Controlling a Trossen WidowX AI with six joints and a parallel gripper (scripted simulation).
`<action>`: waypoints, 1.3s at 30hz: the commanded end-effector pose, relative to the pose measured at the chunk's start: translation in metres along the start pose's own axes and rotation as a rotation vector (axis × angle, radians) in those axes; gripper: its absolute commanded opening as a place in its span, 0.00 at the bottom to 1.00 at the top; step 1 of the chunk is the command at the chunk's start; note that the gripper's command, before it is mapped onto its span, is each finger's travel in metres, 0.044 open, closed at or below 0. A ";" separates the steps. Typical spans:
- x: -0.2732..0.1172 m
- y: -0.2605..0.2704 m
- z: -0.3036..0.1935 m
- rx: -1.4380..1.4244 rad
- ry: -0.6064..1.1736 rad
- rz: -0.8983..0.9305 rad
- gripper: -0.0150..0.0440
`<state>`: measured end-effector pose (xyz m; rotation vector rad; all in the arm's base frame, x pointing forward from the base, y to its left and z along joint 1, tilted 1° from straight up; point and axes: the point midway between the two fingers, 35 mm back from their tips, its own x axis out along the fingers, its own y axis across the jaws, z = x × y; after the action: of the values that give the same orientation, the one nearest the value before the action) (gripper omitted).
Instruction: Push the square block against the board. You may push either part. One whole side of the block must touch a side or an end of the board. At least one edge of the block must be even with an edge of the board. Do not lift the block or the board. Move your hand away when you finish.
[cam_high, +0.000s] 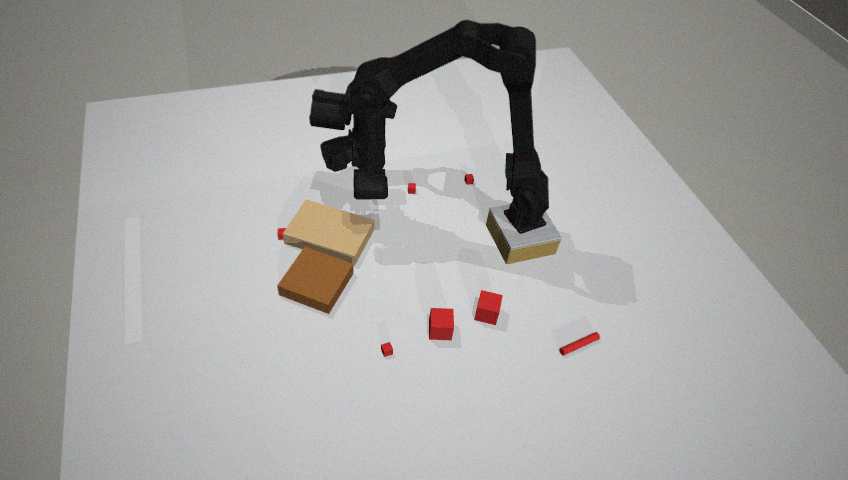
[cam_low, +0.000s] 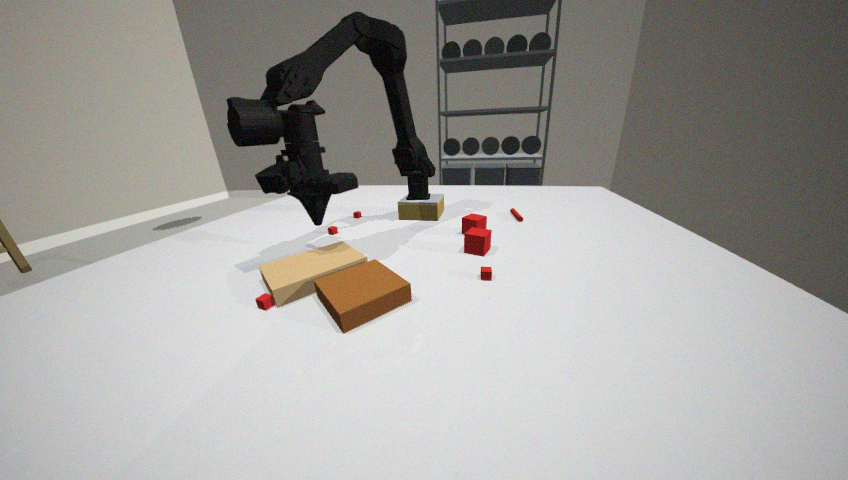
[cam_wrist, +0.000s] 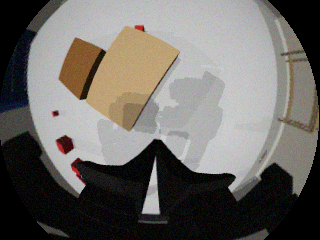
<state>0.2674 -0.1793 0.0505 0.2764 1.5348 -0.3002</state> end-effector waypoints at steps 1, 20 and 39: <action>0.001 0.001 0.000 -0.040 -0.003 0.002 0.25; 0.034 0.008 0.000 -0.688 -0.002 0.002 0.25; 0.055 0.013 -0.002 -1.153 -0.003 0.002 0.25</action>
<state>0.2719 -0.1689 -0.0028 -0.6108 1.4788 0.5728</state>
